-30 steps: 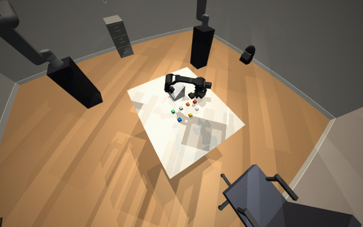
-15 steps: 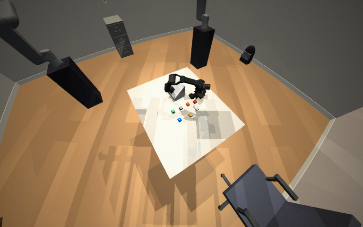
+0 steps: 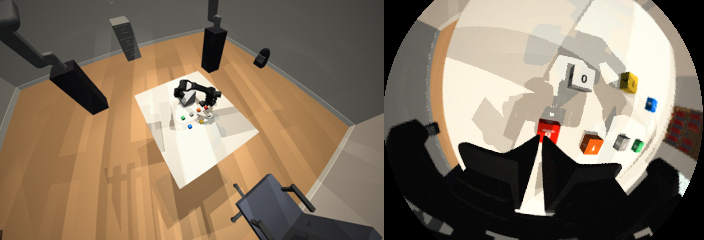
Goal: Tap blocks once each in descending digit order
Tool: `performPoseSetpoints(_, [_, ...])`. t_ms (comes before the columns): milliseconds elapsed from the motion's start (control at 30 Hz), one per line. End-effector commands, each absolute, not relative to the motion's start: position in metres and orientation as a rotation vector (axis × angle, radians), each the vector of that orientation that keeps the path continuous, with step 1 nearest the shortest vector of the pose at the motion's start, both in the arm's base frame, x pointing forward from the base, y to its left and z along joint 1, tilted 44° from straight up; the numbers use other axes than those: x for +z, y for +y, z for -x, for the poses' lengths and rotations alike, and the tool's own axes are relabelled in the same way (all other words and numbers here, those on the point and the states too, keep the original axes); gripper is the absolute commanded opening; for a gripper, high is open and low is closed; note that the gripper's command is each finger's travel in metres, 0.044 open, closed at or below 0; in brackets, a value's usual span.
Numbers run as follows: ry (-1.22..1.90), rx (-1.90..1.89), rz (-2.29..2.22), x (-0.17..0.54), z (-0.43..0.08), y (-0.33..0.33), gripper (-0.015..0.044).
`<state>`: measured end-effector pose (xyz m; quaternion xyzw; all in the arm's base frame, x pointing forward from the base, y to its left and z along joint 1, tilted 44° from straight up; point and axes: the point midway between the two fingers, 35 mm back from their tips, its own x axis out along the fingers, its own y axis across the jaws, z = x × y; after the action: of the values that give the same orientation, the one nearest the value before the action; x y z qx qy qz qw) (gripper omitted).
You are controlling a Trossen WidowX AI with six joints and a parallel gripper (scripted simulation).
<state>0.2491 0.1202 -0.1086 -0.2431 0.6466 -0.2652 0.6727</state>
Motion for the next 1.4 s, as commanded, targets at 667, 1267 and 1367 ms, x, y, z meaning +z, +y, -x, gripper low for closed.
performPoseSetpoints(667, [1.456,-0.597,0.557,-0.101,-0.248,0.126,0.002])
performPoseSetpoints(1267, [1.463,-0.582,0.551,-0.01,-0.259,0.158,0.002])
performPoseSetpoints(1367, [1.465,-0.572,0.547,0.027,-0.269,0.126,0.002])
